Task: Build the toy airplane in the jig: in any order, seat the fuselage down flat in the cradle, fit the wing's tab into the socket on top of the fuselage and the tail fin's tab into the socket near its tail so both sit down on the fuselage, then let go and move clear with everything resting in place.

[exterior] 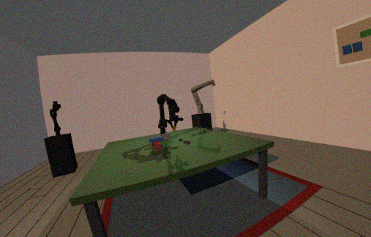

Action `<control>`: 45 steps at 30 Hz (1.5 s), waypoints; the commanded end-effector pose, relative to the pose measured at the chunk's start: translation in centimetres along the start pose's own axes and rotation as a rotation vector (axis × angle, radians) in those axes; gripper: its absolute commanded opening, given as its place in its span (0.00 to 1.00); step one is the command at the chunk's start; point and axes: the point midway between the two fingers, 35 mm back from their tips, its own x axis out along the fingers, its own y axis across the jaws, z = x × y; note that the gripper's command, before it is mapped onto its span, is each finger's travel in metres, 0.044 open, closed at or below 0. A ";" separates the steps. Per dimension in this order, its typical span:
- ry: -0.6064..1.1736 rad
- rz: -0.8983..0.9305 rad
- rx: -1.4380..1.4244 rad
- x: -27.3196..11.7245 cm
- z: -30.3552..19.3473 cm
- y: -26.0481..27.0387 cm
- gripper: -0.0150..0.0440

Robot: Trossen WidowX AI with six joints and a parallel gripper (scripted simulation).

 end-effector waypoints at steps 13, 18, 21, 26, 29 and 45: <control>0.017 -0.005 -0.021 0.7 2.0 -3.9 0.25; 0.018 -0.009 -0.024 0.9 2.5 -5.2 0.25; 0.017 -0.009 -0.025 1.1 2.9 -6.0 0.25; 0.015 -0.008 -0.026 1.3 3.5 -7.4 0.25; 0.014 -0.008 -0.027 1.5 3.9 -8.2 0.25; 0.007 -0.008 -0.032 2.5 5.2 -12.8 0.25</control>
